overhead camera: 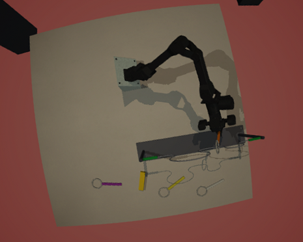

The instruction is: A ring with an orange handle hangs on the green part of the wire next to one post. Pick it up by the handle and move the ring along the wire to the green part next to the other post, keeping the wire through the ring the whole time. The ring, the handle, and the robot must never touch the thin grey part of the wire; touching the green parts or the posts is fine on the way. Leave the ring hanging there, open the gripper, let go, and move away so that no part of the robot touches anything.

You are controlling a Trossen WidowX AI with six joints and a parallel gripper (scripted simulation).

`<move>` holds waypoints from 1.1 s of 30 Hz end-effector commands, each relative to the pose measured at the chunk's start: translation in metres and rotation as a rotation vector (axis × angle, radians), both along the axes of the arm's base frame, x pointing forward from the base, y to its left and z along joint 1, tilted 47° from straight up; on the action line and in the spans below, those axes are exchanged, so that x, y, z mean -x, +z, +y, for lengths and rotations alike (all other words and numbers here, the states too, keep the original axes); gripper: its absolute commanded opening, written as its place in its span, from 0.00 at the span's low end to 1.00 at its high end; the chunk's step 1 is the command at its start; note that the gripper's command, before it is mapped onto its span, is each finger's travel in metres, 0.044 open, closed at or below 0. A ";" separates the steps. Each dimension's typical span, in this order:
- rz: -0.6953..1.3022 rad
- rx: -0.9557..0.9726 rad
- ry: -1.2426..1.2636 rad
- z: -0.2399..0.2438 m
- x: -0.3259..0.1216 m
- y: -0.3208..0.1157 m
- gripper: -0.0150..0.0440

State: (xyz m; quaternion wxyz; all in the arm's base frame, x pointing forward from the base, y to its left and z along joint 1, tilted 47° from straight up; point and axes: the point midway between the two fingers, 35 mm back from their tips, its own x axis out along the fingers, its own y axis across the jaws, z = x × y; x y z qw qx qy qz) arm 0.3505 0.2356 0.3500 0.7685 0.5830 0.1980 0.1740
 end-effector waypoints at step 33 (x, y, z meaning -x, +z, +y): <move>-0.008 0.468 -0.009 -0.045 -0.002 -0.076 0.00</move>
